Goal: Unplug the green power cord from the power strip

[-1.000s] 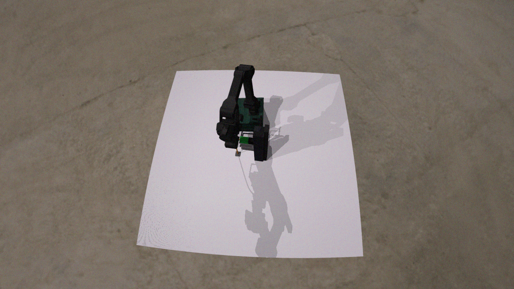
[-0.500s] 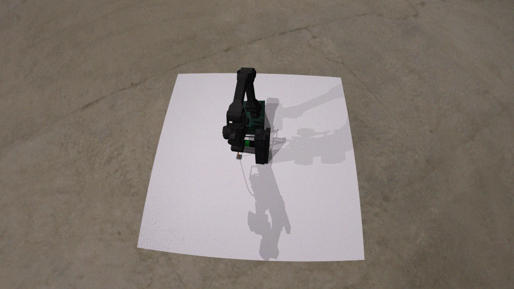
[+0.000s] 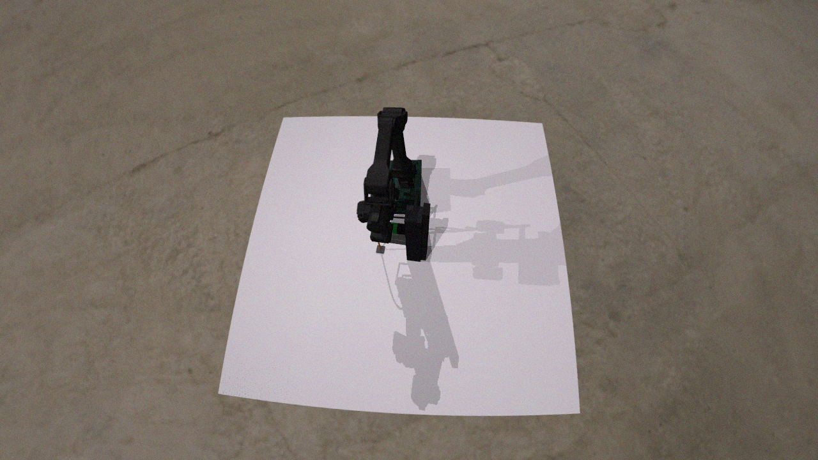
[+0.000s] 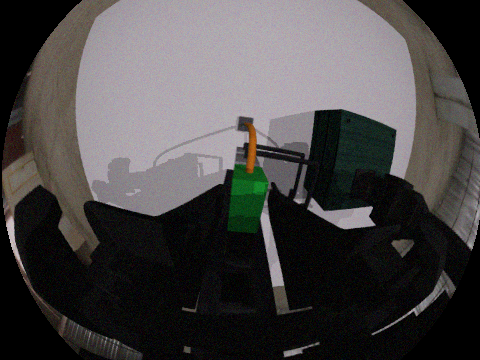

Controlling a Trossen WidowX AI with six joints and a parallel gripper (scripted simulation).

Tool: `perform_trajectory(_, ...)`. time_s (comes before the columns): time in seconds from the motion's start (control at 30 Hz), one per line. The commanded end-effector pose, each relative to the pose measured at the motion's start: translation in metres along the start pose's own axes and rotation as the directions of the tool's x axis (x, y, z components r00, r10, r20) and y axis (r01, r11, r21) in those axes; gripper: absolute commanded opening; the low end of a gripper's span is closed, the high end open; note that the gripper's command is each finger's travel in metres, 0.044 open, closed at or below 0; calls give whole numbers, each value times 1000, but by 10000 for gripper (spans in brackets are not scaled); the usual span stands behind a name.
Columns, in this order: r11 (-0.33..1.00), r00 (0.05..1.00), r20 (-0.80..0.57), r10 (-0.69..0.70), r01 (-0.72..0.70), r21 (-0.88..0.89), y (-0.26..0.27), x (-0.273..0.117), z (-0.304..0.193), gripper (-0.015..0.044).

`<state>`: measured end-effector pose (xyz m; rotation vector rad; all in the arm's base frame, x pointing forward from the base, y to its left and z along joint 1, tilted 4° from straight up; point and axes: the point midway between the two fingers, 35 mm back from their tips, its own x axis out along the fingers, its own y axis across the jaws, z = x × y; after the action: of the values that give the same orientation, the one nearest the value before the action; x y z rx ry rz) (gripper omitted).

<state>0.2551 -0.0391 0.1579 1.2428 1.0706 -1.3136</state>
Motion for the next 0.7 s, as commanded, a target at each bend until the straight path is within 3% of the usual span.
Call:
perform_trajectory(0.0, 1000, 1000, -5, -2, 2, 4, -1, 6, -1, 160)
perform_trajectory(0.1, 1000, 1000, -5, -2, 2, 4, -1, 6, -1, 160)
perform_trajectory(0.23, 1000, 1000, 0, -3, 3, 0, -1, 4, 0, 55)
perform_trajectory(0.5, 1000, 1000, 0, -3, 3, 0, -1, 4, 0, 2)
perform_trajectory(0.67, 1000, 1000, 0, -3, 3, 0, 0, 4, 3, 0)
